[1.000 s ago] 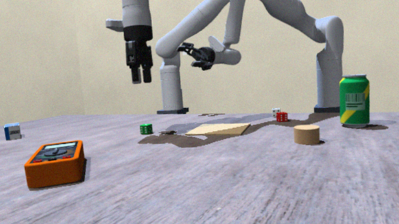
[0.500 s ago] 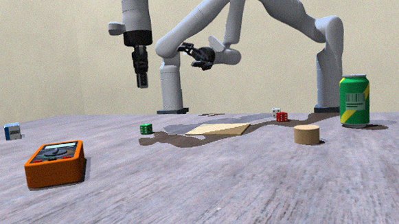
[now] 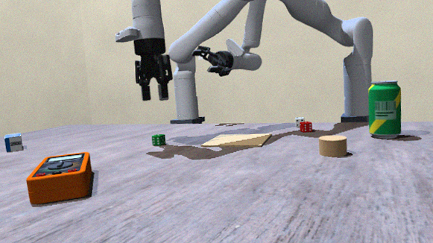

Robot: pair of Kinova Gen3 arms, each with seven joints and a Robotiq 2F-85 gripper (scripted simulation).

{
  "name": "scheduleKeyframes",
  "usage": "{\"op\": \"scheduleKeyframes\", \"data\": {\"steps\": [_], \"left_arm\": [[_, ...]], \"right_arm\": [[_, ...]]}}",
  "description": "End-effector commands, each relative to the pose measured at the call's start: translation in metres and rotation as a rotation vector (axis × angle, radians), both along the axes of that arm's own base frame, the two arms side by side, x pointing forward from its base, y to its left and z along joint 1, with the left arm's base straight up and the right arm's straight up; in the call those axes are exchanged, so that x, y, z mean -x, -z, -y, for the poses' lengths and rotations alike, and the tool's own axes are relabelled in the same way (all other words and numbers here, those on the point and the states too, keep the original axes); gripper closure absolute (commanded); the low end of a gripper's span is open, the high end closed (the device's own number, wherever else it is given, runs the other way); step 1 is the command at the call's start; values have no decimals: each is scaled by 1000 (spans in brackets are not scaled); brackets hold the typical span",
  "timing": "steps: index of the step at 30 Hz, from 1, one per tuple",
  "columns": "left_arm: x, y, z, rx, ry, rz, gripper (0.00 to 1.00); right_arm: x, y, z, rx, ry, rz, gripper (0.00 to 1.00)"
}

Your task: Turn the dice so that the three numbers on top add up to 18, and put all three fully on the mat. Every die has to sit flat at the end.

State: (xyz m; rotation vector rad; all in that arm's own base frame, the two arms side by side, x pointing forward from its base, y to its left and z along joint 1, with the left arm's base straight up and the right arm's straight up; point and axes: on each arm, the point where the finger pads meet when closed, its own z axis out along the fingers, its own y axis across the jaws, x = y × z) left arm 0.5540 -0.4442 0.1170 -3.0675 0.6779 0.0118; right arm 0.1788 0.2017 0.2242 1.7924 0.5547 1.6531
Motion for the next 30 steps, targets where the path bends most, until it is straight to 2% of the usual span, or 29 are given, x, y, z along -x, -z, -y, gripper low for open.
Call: {"op": "scheduleKeyframes", "data": {"steps": [1, 16, 30], "left_arm": [[-1, 3, 0, 1, -148, 7, 2], [-1, 11, 0, 0, -426, 7, 2], [-2, 13, 0, 0, -490, 7, 2]], "right_arm": [[0, 0, 0, -1, 0, 0, 2], [0, 0, 0, -1, 0, 0, 2], [0, 0, 0, -1, 0, 0, 2]]}}
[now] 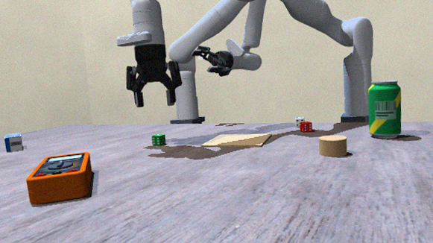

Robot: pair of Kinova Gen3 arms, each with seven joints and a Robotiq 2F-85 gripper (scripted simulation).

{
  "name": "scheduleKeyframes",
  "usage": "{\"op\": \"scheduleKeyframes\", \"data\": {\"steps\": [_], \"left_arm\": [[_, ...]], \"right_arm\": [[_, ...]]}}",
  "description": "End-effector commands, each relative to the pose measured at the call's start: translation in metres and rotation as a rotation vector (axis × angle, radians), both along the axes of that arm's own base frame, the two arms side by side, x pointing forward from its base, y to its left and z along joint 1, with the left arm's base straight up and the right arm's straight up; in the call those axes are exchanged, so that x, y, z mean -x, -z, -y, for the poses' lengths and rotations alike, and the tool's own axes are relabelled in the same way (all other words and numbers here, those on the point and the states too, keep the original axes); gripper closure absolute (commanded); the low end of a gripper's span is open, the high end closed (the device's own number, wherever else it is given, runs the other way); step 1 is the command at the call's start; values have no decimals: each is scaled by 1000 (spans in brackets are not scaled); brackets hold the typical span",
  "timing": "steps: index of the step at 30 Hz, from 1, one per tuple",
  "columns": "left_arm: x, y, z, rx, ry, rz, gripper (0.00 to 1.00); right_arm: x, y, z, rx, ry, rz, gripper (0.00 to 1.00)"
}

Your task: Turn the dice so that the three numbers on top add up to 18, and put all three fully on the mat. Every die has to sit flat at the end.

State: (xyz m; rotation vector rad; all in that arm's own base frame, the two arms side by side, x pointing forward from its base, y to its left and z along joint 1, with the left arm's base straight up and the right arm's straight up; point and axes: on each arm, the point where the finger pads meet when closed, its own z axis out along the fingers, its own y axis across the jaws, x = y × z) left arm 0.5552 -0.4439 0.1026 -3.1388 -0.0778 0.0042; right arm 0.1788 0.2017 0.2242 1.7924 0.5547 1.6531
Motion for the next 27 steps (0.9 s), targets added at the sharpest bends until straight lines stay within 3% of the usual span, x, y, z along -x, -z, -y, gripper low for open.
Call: {"op": "scheduleKeyframes", "data": {"steps": [1, 2, 3, 27], "left_arm": [[0, -1, 0, 2, -5, 2, 2], [0, -1, 0, 2, -5, 2, 2], [0, -1, 0, 2, -5, 2, 536], [0, -1, 0, 2, -5, 2, 536]], "right_arm": [[0, 0, 0, -1, 0, 0, 2], [0, 0, 0, -1, 0, 0, 2], [0, 0, 0, -1, 0, 0, 2], [0, 0, 0, -1, 0, 0, 2]]}}
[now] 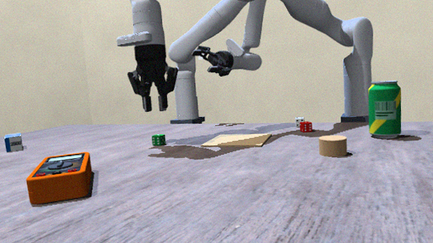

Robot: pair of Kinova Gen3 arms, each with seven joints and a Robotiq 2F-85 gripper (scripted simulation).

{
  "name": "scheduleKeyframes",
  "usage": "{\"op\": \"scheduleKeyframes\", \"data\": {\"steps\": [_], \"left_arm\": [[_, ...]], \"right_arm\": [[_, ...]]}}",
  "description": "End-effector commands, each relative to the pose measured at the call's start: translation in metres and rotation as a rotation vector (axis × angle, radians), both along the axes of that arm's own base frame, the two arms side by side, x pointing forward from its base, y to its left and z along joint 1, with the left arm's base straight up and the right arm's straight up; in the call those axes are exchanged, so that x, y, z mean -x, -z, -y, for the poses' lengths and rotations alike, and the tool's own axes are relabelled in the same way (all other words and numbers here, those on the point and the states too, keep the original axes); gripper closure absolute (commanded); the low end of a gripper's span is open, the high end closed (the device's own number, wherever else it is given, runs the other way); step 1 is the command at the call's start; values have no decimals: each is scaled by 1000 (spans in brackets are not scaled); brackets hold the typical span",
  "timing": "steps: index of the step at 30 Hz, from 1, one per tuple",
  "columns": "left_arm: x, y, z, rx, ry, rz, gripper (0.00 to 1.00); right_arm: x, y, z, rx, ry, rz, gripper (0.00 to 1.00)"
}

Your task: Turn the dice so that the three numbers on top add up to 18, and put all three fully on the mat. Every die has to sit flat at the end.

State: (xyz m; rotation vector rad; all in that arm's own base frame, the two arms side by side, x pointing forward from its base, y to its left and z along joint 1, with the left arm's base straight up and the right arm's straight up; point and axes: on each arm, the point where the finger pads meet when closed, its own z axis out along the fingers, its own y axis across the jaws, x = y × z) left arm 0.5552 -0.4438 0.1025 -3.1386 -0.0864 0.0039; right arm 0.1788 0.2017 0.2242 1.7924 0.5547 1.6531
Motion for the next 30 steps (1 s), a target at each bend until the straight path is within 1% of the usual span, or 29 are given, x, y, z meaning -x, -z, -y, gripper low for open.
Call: {"op": "scheduleKeyframes", "data": {"steps": [1, 19, 30], "left_arm": [[0, -2, 0, 2, 0, 2, 536], [0, -1, 0, 2, 0, 2, 536], [0, 7, 0, 2, 0, 3, 536]], "right_arm": [[0, 0, 0, -1, 0, 0, 2], [0, 0, 0, -1, 0, 0, 2], [0, 0, 0, -1, 0, 0, 2]]}}
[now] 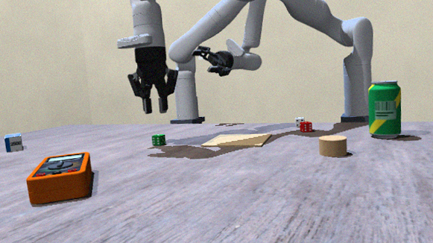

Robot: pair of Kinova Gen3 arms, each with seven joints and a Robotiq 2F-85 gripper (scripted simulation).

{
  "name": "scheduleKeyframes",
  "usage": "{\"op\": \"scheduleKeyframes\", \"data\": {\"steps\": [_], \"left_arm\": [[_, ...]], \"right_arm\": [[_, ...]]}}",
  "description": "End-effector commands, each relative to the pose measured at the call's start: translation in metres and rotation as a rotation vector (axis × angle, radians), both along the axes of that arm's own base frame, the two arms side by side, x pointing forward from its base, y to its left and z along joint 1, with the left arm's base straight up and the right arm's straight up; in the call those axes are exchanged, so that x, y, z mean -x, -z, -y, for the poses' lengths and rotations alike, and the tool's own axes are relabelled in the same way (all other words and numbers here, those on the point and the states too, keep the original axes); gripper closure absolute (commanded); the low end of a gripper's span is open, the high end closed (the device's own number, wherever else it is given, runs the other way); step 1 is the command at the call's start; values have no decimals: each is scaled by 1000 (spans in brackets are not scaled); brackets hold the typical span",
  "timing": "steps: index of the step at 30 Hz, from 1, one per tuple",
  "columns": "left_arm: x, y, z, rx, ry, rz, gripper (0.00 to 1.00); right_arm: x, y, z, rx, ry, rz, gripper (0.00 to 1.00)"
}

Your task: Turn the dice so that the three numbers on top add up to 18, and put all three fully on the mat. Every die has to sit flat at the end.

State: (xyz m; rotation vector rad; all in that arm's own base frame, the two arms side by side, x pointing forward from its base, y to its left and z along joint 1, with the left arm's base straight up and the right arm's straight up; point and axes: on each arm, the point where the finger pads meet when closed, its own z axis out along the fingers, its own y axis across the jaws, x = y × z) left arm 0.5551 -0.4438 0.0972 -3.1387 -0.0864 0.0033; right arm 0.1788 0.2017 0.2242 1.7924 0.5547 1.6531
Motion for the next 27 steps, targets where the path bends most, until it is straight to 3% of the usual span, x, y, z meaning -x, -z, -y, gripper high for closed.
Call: {"op": "scheduleKeyframes", "data": {"steps": [1, 27], "left_arm": [[0, 1, 0, 2, 0, 2, 536], [1, 36, 0, 2, 0, 2, 536]], "right_arm": [[0, 0, 0, -1, 0, 0, 2], [0, 0, 0, -1, 0, 0, 2]]}}
